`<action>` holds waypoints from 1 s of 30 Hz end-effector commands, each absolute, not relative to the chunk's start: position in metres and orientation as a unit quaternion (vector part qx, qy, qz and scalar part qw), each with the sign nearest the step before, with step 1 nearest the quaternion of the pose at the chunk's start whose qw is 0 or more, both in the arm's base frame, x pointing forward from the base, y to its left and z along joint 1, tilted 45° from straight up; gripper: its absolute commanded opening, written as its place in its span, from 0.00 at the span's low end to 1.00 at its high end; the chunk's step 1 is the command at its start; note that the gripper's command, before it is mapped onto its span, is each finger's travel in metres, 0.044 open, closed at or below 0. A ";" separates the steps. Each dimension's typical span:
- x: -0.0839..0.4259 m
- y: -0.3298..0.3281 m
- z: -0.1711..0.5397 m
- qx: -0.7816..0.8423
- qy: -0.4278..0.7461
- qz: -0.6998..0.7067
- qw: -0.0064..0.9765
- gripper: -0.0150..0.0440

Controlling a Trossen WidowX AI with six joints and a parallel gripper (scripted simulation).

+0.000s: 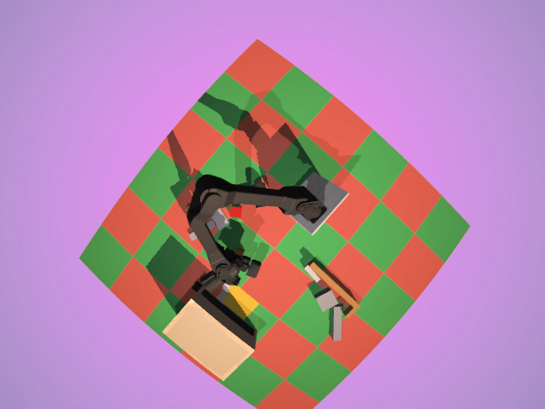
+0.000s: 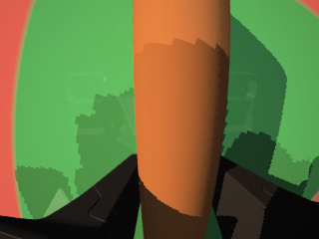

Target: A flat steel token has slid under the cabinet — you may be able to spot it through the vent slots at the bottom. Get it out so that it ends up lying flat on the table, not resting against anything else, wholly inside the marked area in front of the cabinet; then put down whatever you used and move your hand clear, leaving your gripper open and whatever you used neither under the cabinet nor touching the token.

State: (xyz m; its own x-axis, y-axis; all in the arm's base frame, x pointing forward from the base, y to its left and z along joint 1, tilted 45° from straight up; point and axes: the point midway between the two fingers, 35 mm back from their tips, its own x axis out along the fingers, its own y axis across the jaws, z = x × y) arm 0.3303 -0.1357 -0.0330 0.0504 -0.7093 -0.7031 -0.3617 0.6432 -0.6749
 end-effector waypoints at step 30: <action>0.291 -0.151 -0.022 -0.397 0.677 -0.140 0.603 0.25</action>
State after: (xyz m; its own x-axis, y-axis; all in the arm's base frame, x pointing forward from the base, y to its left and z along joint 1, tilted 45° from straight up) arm 0.2984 -0.1496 -0.0216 0.0488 -0.7106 -0.7019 -0.3633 0.6420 -0.6752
